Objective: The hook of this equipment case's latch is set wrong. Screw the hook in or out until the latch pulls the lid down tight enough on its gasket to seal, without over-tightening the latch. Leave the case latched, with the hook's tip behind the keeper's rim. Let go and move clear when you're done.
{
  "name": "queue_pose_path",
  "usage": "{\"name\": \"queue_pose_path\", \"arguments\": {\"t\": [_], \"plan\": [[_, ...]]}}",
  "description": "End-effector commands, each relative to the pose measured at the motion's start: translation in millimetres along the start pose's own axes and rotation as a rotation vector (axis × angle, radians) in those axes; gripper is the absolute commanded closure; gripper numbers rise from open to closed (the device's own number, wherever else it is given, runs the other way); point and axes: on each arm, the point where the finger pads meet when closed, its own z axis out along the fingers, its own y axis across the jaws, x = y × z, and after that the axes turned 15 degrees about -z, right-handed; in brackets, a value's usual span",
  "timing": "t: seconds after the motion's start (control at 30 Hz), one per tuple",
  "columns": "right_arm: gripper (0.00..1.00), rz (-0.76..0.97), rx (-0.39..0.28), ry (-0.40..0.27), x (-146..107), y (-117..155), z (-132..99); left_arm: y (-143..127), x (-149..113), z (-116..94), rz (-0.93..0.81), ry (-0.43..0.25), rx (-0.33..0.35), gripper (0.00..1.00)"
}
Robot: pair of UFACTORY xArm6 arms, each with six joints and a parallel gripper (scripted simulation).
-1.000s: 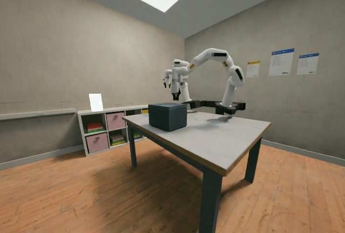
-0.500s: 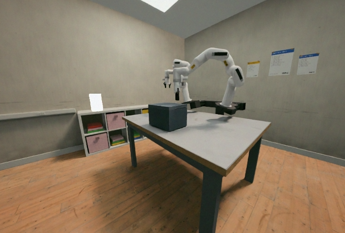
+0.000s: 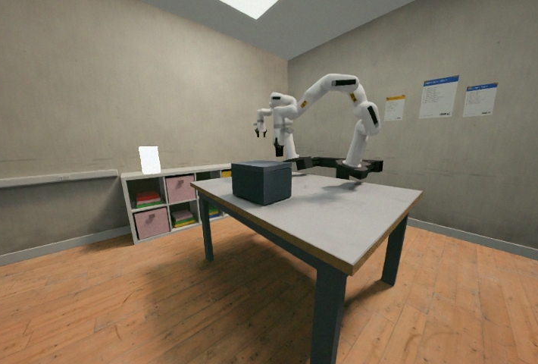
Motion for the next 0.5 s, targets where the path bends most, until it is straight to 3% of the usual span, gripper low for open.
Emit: {"name": "queue_pose_path", "arguments": {"t": [0.0,0.27,0.33,0.37,0.47], "plan": [[0.00,0.000,-0.001,0.004,1,0,-2,-10,6,-3,0.278,-0.013,0.007,0.59],[0.00,0.000,-0.001,0.004,1,0,-2,-22,14,-3,0.610,-0.013,-0.008,0.59],[0.00,0.000,-0.001,0.004,1,0,-2,-22,14,-3,0.610,-0.013,-0.008,0.59],[0.00,0.000,-0.001,0.004,1,0,-2,-23,15,-3,0.731,-0.013,-0.012,0.59],[0.00,0.000,-0.001,0.004,1,0,-2,-25,17,-3,0.840,-0.013,-0.017,0.59]]}}
